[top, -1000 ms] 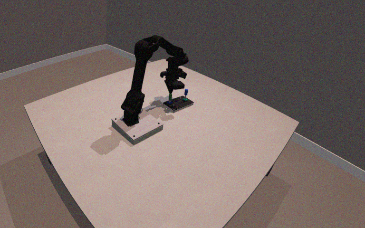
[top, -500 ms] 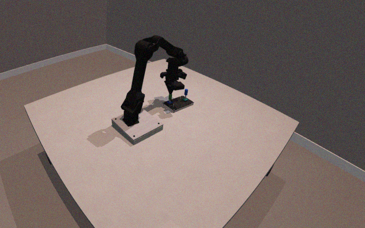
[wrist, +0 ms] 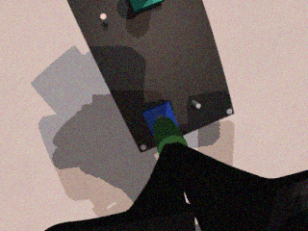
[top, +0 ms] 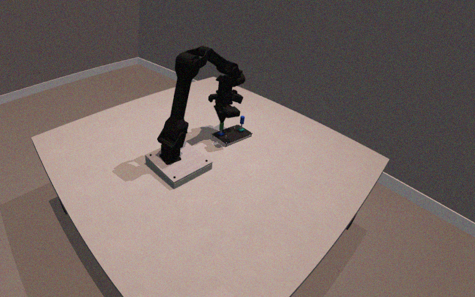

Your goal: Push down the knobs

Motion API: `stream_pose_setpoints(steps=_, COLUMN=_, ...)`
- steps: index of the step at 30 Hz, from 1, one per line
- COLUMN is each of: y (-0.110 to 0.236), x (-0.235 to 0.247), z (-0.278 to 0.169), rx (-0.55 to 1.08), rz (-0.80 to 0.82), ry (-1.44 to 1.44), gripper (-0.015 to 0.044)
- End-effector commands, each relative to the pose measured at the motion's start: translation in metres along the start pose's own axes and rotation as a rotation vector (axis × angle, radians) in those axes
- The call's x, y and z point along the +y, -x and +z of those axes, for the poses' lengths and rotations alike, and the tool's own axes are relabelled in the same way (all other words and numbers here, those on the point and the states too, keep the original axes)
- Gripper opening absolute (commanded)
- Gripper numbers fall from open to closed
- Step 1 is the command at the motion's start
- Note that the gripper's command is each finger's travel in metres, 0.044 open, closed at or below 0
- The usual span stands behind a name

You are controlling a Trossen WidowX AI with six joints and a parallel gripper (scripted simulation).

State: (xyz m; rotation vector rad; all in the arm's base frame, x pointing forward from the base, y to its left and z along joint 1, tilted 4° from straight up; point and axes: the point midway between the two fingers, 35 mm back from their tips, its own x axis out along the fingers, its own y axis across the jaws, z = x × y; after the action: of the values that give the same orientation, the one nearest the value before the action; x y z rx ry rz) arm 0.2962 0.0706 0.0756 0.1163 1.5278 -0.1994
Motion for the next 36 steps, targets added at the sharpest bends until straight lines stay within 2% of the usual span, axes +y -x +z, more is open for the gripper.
stream_pose_setpoints(steps=1, y=0.0003, x=-0.0007, z=0.0004, rx=-0.002, rz=-0.005, ry=0.004, gripper=0.0)
stream_pose_setpoints(steps=36, y=-0.0083, x=-0.0008, z=0.0004, rx=-0.002, rz=-0.005, ry=0.004, gripper=0.0)
